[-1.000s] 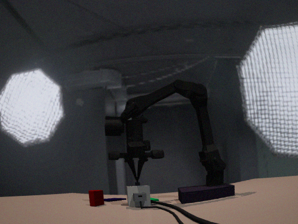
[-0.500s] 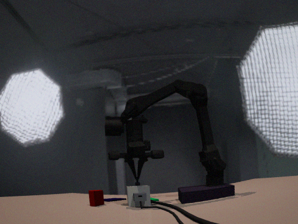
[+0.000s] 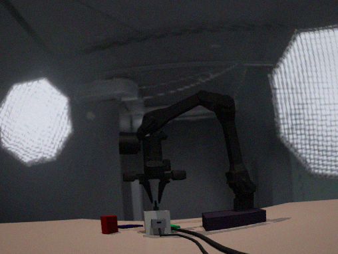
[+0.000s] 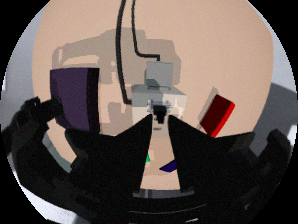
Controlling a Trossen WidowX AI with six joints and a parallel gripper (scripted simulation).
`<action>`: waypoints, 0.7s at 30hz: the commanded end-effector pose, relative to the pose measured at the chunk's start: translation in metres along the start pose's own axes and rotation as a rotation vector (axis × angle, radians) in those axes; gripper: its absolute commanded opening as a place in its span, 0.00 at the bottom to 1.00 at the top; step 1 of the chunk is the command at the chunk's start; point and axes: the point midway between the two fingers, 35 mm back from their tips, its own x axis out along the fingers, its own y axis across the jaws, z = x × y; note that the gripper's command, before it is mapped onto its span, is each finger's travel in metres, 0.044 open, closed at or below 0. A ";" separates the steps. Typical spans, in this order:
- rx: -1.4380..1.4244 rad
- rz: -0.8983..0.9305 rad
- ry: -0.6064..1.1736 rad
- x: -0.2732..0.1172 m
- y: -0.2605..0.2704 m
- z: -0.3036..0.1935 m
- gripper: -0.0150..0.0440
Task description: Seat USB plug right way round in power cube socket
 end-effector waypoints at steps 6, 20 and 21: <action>0.000 0.000 0.000 0.000 0.000 0.000 0.42; 0.000 0.000 0.000 -0.007 0.000 0.000 0.42; 0.000 0.000 0.000 -0.008 0.000 0.000 0.42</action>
